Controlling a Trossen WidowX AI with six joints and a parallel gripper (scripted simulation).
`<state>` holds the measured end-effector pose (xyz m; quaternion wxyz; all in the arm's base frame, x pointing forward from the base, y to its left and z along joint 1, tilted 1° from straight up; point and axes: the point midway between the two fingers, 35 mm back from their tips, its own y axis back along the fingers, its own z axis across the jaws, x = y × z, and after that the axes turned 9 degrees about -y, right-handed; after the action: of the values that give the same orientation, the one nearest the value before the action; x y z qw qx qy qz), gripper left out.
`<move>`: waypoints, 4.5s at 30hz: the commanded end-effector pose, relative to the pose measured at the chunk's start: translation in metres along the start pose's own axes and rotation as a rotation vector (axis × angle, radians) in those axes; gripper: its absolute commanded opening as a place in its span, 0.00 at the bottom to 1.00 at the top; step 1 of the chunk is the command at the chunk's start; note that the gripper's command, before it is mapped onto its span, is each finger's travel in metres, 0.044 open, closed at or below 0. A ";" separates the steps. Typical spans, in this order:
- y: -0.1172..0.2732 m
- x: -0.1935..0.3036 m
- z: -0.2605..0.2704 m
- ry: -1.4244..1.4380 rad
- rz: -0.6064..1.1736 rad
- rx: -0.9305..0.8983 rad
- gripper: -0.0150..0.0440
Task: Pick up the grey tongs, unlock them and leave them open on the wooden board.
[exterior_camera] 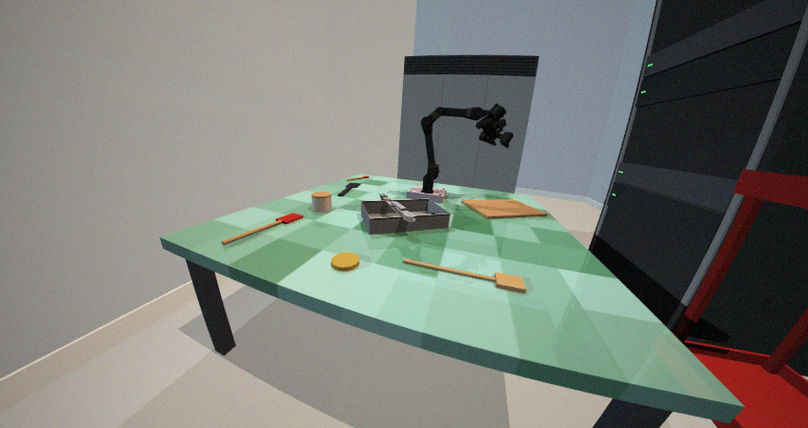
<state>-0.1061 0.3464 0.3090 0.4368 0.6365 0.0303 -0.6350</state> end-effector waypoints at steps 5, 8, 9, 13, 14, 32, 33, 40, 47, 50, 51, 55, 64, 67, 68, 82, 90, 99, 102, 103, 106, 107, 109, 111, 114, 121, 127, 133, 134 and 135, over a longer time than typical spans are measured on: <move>0.006 0.010 -0.026 -0.128 0.013 0.075 0.71; 0.010 0.015 -0.042 -0.215 0.012 0.122 0.69; 0.012 0.018 -0.051 -0.269 0.013 0.151 0.69; 0.027 0.036 -0.093 -0.478 0.002 0.279 0.69; 0.035 0.040 -0.105 -0.509 -0.009 0.319 0.69; 0.204 0.224 -0.261 -2.024 -0.579 1.168 0.69; 0.216 0.237 -0.263 -2.104 -0.648 1.217 0.69; 0.298 0.328 -0.255 -2.557 -1.259 1.542 0.69; 0.363 0.407 -0.212 -2.706 -2.077 1.799 0.69; 0.386 0.439 -0.185 -2.624 -2.535 1.880 0.69; 0.393 0.448 -0.175 -2.568 -2.695 1.900 0.69; 0.414 0.480 -0.137 -2.223 -3.303 1.933 0.69; 0.413 0.480 -0.139 -2.197 -3.338 1.931 0.69; 0.412 0.479 -0.141 -2.197 -3.339 1.930 0.69; 0.412 0.479 -0.141 -2.197 -3.339 1.930 0.69; 0.412 0.494 -0.143 -2.196 -3.339 1.930 0.69; 0.412 0.508 -0.144 -2.195 -3.339 1.931 0.69; 0.412 0.522 -0.145 -2.194 -3.339 1.931 0.69; 0.412 0.527 -0.145 -2.193 -3.339 1.932 0.69; 0.412 0.529 -0.145 -2.193 -3.339 1.932 0.69; 0.412 0.534 -0.145 -2.192 -3.339 1.932 0.69; 0.411 0.536 -0.145 -2.192 -3.339 1.932 0.69; 0.411 0.539 -0.145 -2.191 -3.339 1.933 0.69; 0.411 0.542 -0.145 -2.191 -3.339 1.933 0.69; 0.411 0.547 -0.145 -2.190 -3.339 1.933 0.69; 0.410 0.558 -0.144 -2.188 -3.339 1.935 0.69; 0.412 0.557 -0.144 -2.165 -3.356 1.932 0.61; 0.412 0.557 -0.144 -2.165 -3.356 1.932 0.50; 0.412 0.557 -0.144 -2.165 -3.356 1.932 0.49; 0.412 0.557 -0.144 -2.165 -3.356 1.932 0.48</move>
<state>0.3574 -0.1094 0.0302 0.8558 0.4976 0.0252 0.1390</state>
